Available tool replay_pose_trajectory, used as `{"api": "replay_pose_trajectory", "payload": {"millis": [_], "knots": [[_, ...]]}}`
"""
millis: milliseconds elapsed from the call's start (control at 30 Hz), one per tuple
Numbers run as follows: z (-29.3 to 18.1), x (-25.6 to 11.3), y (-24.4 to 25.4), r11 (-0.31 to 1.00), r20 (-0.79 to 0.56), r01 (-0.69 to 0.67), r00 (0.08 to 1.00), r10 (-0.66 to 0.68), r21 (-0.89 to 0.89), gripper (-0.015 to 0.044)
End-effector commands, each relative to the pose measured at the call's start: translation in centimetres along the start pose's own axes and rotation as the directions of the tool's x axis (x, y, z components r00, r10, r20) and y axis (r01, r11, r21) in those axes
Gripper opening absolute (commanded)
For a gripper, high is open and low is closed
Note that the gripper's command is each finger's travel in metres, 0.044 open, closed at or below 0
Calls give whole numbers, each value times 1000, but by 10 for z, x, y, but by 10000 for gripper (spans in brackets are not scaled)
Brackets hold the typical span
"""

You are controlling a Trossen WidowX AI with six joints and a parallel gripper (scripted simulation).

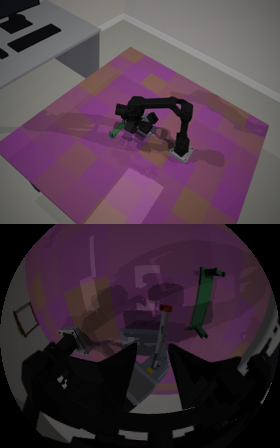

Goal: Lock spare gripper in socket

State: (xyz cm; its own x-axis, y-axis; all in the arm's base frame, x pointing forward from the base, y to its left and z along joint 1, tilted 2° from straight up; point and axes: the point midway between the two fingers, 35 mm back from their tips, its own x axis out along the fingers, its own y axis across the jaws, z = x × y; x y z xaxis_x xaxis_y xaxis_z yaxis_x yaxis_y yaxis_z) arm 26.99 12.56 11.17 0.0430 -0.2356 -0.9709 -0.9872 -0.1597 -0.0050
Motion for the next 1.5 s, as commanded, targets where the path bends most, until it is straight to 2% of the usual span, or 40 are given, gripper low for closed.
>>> {"api": "replay_pose_trajectory", "payload": {"millis": [0,633,933,1467], "knots": [[4,-10,0,1000,2,1,1000,-1,0,200],[20,-49,4,1000,-13,-10,1000,10,-9,200],[17,-43,4,1000,-15,-11,1000,11,-10,436],[17,-43,4,1000,-15,-11,1000,11,-10,440]]}}
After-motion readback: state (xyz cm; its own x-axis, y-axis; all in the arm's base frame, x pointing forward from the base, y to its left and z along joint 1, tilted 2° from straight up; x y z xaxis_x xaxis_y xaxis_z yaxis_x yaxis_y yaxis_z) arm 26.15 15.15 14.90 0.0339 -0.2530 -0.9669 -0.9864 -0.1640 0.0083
